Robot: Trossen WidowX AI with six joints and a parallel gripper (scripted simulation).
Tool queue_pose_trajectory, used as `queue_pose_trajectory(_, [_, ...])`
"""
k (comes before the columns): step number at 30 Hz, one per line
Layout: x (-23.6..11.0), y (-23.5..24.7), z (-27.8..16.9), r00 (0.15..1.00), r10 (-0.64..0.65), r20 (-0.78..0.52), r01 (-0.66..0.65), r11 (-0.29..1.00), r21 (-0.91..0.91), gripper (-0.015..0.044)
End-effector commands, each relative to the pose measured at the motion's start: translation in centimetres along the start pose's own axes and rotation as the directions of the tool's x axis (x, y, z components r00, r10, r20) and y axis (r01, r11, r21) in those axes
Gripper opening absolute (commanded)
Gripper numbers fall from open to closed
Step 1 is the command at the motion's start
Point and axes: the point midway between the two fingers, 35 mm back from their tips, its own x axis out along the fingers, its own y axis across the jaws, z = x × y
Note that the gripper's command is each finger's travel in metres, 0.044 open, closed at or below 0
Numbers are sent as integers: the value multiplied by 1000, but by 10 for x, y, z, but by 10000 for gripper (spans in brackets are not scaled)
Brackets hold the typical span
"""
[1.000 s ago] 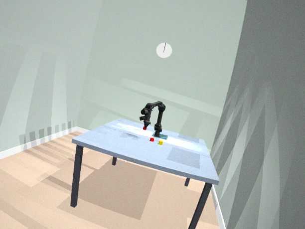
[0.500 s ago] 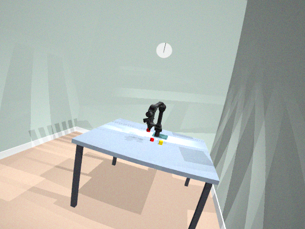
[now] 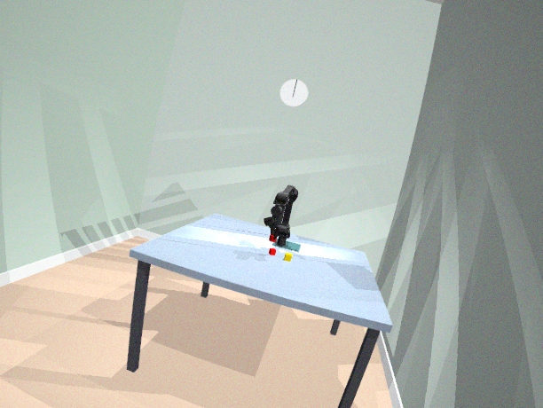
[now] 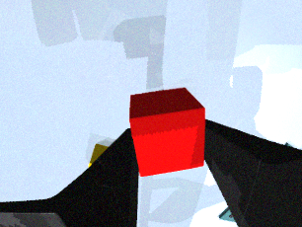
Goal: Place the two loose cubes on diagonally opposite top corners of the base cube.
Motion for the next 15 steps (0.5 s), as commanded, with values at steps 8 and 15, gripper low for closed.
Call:
queue_pose_trajectory(8, [7,21,-26,1000,-2,-1,2,996,-89,105])
queue_pose_trajectory(15, [11,33,-46,1000,-1,-3,1,989,-151,105])
